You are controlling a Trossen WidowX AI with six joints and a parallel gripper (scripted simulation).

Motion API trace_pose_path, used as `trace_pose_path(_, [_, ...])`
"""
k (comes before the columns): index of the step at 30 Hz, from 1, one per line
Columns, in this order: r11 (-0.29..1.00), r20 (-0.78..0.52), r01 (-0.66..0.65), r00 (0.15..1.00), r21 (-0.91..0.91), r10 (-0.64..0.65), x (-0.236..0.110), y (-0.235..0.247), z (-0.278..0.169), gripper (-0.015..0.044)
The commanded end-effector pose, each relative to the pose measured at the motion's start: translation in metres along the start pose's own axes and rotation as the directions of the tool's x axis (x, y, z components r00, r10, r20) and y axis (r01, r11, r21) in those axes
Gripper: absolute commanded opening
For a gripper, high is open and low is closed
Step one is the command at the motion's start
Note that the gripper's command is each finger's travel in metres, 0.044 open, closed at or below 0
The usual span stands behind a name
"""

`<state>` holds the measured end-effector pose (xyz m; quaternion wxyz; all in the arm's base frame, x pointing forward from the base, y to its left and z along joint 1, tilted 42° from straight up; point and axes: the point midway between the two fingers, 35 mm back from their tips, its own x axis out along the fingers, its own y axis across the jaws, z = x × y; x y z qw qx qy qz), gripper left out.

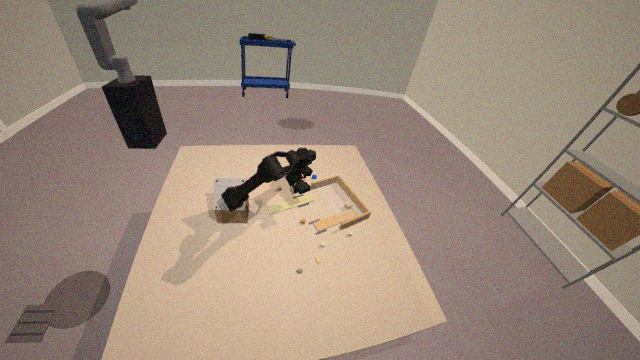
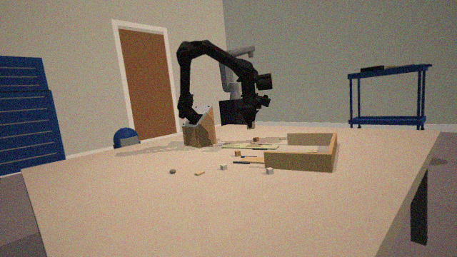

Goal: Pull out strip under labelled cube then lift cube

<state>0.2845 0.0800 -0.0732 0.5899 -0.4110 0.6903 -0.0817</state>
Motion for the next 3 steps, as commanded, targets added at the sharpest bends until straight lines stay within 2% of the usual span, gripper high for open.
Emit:
trace_pose_path(1, [1.000,-0.002,-0.005,1.000,0.004,0.005,-0.0005,0.0005,0.0000,0.0000])
trace_pose_path(3, [1.000,-0.002,-0.005,1.000,0.004,0.005,-0.0005,0.0005,0.0000,0.0000])
